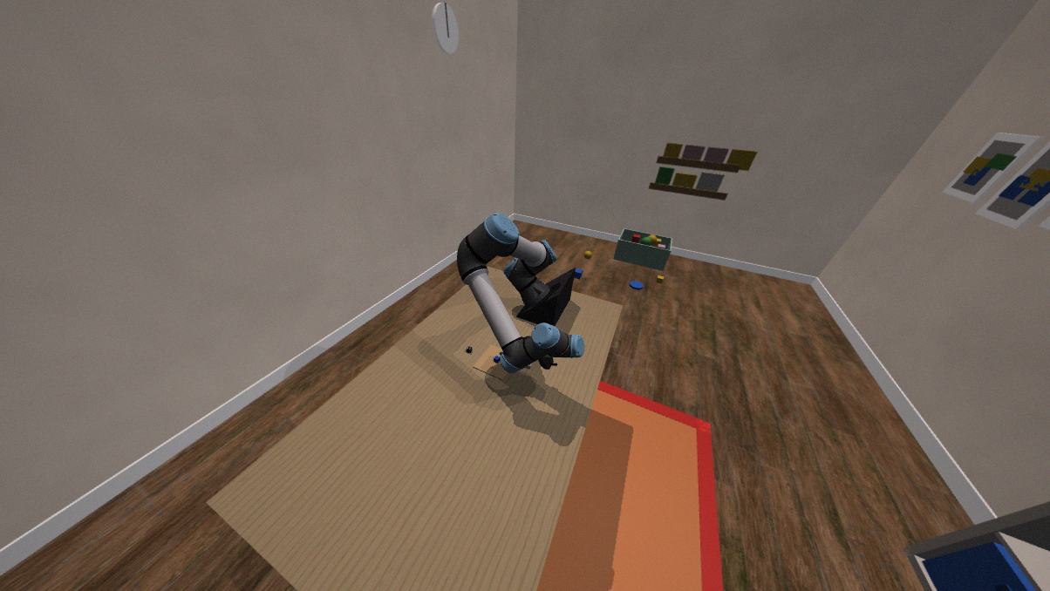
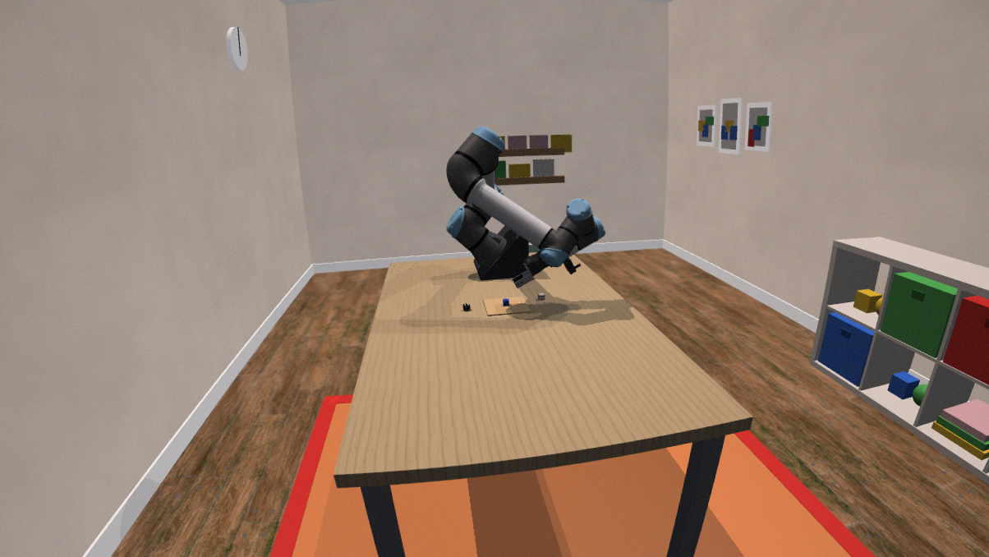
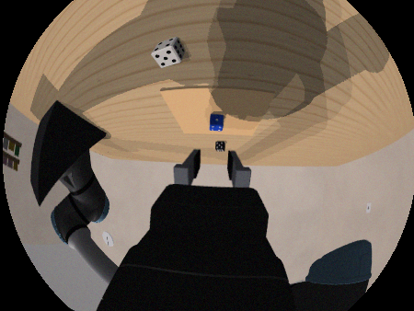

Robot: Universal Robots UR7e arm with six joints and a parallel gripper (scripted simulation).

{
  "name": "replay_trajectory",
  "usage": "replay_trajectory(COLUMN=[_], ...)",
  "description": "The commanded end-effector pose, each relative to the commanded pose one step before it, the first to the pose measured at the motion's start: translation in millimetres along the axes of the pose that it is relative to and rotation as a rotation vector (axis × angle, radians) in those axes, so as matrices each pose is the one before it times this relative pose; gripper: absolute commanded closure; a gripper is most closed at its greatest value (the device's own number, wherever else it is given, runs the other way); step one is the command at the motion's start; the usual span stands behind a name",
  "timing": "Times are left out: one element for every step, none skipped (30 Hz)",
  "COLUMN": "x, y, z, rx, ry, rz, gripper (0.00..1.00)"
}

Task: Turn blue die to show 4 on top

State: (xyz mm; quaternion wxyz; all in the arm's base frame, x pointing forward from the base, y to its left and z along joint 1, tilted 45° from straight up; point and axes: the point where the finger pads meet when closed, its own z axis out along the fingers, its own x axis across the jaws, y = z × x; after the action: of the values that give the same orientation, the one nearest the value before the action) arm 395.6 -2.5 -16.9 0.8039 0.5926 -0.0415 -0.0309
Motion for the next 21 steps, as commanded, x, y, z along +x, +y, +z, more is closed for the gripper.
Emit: replay_trajectory(x=[0.96, 0.00, 0.00, 0.00, 0.00, 0.00, 0.00, -0.02, -0.05, -0.10, -0.16, -0.23, -0.32, -0.41, -0.51, -0.61, -0.72, -0.83, -0.94, -1.04, -1.15], y=[18.12, 0.63, 0.25, 0.04, 0.00, 0.00, 0.00, 0.01, 0.02, 0.04, 0.06, 0.08, 0.11, 0.14, 0.17, 0.21, 0.24, 0.27, 0.30, 0.33, 0.35], z=[-10.07, -0.34, -0.13, -0.02, 0.00, 0.00, 0.00, 0.02, 0.04, 0.08, 0.13, 0.18, 0.25, 0.32, 0.40, 0.48, 0.56, 0.65, 0.74, 0.82, 0.90], rx=[0.00101, 0.00000, 0.00000, 0.00000, 0.00001, 0.00000, 0.00000, 0.00009, 0.00024, 0.00045, 0.00072, 0.00106, 0.00144, 0.00188, 0.00237, 0.00290, 0.00349, 0.00413, 0.00481, 0.00554, 0.00633], ry=[-0.00260, 0.00000, 0.00000, 0.00000, -0.00002, 0.00000, 0.00000, -0.00014, -0.00036, -0.00069, -0.00111, -0.00160, -0.00217, -0.00281, -0.00349, -0.00422, -0.00499, -0.00578, -0.00658, -0.00738, -0.00818], rz=[0.00134, 0.00000, 0.00000, 0.00000, 0.00000, 0.00000, 0.00000, -0.00002, -0.00006, -0.00012, -0.00020, -0.00028, -0.00039, -0.00050, -0.00063, -0.00076, -0.00091, -0.00106, -0.00123, -0.00139, -0.00157], gripper=[0.30, 0.30, 0.30, 0.30, 0.30, 0.30, 0.30, 0.30, 0.30, 0.30, 0.30, 0.30, 0.30, 0.30, 0.30, 0.30, 0.30, 0.30, 0.30, 0.30, 0.30])
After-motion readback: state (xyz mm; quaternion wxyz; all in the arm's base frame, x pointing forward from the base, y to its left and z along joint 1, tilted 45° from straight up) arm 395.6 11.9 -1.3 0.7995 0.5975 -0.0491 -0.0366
